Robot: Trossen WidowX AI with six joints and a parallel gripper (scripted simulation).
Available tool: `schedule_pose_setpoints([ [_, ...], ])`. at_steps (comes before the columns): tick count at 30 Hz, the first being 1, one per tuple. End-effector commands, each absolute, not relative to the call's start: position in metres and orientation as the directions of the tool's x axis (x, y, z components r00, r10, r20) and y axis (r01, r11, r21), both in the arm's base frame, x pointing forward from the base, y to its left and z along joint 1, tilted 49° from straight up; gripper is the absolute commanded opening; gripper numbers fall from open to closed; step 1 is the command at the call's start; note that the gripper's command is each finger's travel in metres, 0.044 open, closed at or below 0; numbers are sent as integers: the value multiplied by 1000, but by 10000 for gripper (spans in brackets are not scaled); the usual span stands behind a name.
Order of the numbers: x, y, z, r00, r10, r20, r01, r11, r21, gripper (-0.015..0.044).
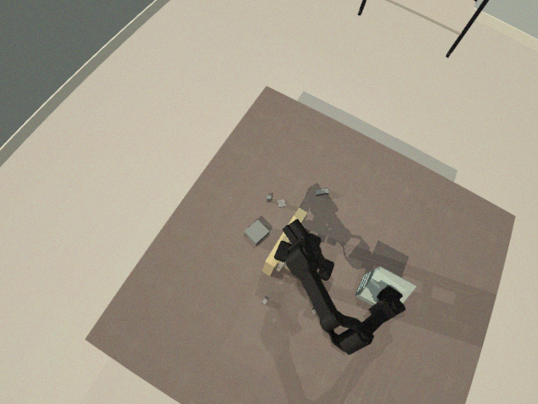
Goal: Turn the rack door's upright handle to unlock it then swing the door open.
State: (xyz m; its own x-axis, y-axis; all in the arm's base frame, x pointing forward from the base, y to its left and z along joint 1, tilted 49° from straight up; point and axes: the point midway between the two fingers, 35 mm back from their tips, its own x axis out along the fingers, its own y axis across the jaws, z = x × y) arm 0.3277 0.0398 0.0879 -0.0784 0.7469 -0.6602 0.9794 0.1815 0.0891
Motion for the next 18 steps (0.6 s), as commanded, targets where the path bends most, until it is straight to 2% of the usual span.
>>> schedule_pose_setpoints([
  [1,325,38,86,-73,744,-664,958,238,161,22],
  [18,300,24,73,-74,743,-665,842,403,358,22],
])
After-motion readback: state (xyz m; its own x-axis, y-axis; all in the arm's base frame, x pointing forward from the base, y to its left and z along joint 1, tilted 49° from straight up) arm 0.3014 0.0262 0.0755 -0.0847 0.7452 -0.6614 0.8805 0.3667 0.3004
